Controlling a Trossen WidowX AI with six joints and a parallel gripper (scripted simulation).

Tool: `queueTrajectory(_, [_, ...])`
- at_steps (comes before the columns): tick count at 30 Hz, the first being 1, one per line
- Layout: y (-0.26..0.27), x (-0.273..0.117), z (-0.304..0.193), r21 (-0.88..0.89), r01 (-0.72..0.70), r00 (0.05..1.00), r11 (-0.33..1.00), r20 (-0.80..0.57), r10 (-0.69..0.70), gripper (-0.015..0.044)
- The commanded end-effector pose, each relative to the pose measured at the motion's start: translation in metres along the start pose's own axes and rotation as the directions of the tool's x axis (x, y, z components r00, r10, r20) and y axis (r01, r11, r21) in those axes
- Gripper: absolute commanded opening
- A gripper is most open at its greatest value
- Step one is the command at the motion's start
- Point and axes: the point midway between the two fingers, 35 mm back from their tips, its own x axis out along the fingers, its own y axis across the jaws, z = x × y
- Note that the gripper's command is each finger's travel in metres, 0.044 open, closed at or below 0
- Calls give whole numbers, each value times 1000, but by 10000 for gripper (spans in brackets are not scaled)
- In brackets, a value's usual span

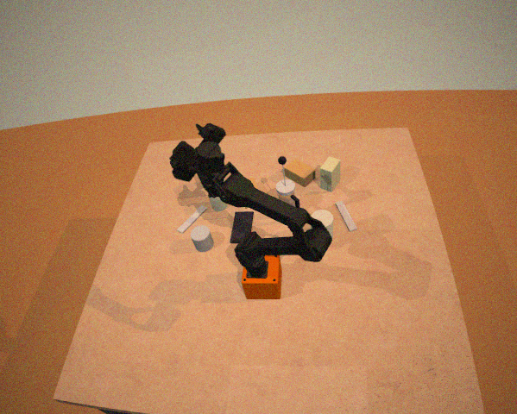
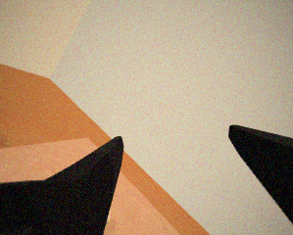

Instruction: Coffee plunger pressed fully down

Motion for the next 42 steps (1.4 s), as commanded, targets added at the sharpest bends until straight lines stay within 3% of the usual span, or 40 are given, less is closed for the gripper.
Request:
queueTrajectory(1, [0,1,-1,2,1,1000,1000,-5,-1,426])
queueTrajectory(5, [-5,11,-18,31,15,997,999,-78,-13,440])
queueTrajectory(14, [-33,31,-97,192,136,924,972,-378,-55,440])
queueTrajectory(22, [-68,18,-177,349,365,770,863,-634,-69,440])
queueTrajectory(28, [-94,-18,-232,418,600,613,682,-788,-56,440])
queueTrajectory(31, [-99,-30,-243,423,657,573,624,-818,-49,440])
queueTrajectory(42, [-60,-40,-288,422,663,569,618,-821,-50,440])
